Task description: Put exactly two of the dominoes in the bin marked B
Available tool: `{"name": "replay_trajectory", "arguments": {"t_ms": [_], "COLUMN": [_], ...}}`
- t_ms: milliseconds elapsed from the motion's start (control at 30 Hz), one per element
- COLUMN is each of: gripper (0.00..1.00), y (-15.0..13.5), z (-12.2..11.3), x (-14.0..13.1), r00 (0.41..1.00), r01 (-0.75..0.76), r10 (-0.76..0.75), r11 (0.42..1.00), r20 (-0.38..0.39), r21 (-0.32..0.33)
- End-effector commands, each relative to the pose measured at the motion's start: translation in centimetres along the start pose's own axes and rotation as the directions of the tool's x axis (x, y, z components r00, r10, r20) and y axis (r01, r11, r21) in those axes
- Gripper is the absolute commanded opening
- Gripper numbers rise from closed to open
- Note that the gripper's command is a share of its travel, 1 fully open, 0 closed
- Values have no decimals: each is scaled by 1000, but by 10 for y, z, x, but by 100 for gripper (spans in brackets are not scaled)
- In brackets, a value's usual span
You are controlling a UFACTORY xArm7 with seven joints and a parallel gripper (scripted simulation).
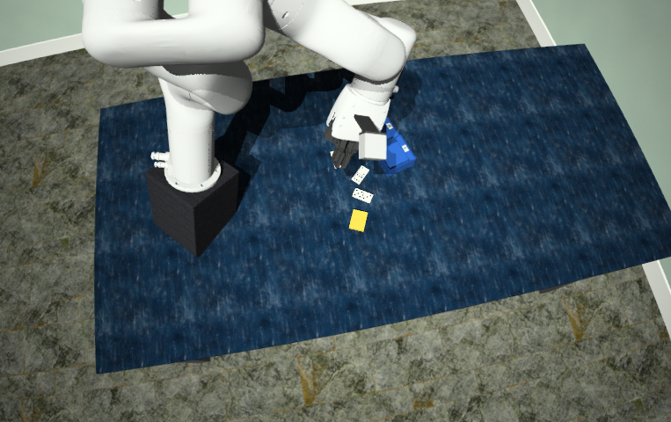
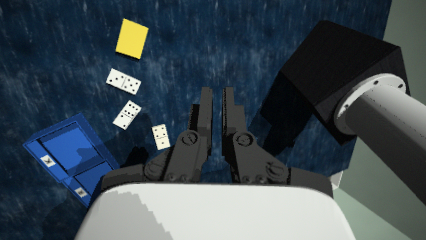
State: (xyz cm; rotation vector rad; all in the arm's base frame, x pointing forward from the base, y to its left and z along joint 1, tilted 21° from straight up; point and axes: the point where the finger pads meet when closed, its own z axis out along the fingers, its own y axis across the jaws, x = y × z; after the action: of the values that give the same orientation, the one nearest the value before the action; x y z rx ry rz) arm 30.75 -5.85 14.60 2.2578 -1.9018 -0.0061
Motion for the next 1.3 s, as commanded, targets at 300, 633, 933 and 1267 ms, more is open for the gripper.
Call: {"name": "replay_trajectory", "arguments": {"t_ms": [300, 633, 933, 1267], "gripper": [7, 7, 7, 7], "y": [-22, -34, -44, -54], "z": [-18, -26, -29, -25], "x": [-15, -27, -40, -58], "r00": [928, 779, 620, 359], "r01": [365, 611, 758, 890], "r10": [-373, -625, -773, -894], "r11": [914, 736, 547, 241], "r20": [7, -56, -133, -268], "r21": [177, 292, 354, 388]}}
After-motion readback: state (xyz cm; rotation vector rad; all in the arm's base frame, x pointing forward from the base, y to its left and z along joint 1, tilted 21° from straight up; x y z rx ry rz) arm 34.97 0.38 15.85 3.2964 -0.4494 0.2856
